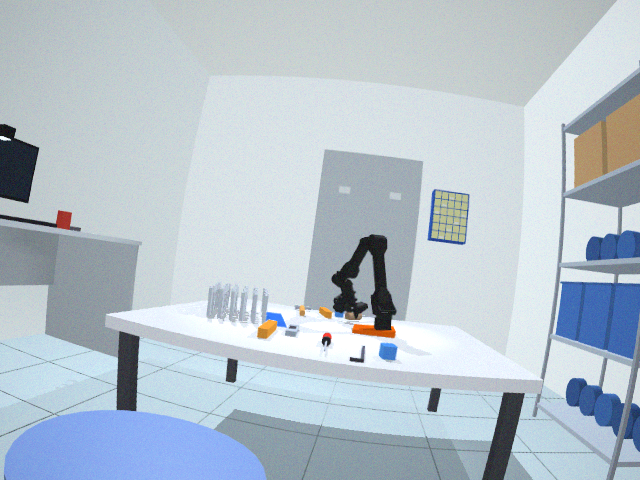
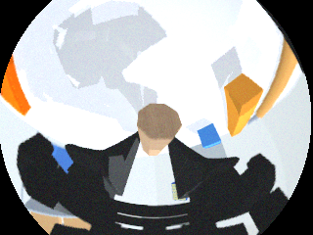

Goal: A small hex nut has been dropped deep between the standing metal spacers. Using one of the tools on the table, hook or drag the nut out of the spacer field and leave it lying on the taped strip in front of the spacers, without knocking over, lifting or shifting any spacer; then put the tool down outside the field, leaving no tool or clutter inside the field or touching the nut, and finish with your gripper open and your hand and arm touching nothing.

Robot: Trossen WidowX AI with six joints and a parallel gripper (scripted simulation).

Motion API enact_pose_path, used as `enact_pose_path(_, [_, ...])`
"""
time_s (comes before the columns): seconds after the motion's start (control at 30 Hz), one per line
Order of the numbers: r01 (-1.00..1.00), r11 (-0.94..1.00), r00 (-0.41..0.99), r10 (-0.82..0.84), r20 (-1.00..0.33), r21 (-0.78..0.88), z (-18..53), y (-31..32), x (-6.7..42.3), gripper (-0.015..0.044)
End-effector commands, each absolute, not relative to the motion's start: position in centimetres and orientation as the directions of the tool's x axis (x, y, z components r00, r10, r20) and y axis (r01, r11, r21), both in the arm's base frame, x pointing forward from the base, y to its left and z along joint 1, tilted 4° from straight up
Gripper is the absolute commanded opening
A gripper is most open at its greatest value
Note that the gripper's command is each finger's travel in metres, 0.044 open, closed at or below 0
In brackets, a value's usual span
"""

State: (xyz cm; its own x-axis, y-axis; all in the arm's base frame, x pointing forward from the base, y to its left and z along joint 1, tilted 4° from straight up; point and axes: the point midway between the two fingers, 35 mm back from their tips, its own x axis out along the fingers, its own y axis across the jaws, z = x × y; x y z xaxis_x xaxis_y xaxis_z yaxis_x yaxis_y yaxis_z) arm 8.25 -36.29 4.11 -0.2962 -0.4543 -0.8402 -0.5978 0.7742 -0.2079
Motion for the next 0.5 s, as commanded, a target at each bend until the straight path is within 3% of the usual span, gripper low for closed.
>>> enact_pose_path(0.0, [-0.598, 0.774, -0.296, -0.455, -0.84, -0.209, 4.17, -36.32, 8.26, 0.0079])
enact_pose_path(0.47, [-0.598, 0.774, -0.296, -0.455, -0.84, -0.209, 4.17, -36.32, 8.26, 0.044])
